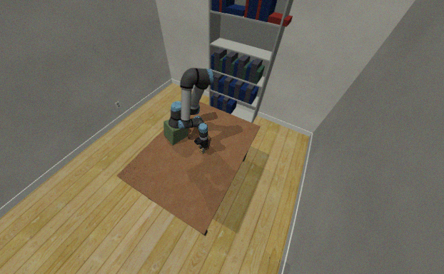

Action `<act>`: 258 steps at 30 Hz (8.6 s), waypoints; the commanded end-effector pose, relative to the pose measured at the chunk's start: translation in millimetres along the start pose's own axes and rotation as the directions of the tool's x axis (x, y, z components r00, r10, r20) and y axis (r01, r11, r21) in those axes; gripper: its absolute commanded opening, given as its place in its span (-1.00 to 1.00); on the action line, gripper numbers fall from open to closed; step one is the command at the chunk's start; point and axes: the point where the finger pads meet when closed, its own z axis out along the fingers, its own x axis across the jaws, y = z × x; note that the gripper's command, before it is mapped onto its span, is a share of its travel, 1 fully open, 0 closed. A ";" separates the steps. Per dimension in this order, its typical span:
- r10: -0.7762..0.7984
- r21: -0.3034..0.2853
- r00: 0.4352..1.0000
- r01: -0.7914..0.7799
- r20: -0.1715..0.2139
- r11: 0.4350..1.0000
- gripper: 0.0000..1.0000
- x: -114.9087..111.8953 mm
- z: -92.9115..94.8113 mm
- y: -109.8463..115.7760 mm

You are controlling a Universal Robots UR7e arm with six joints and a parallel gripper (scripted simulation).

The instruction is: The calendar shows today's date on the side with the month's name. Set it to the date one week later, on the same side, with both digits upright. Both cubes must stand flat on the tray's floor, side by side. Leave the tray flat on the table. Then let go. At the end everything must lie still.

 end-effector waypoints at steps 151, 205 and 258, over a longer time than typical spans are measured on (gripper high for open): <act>0.000 0.000 1.000 0.000 0.001 1.000 1.00 -0.3 -100.6 -0.1; 0.000 0.000 1.000 0.000 0.001 1.000 1.00 -0.2 -162.2 0.0; 0.000 0.000 1.000 0.000 0.001 1.000 1.00 -0.2 -162.2 0.0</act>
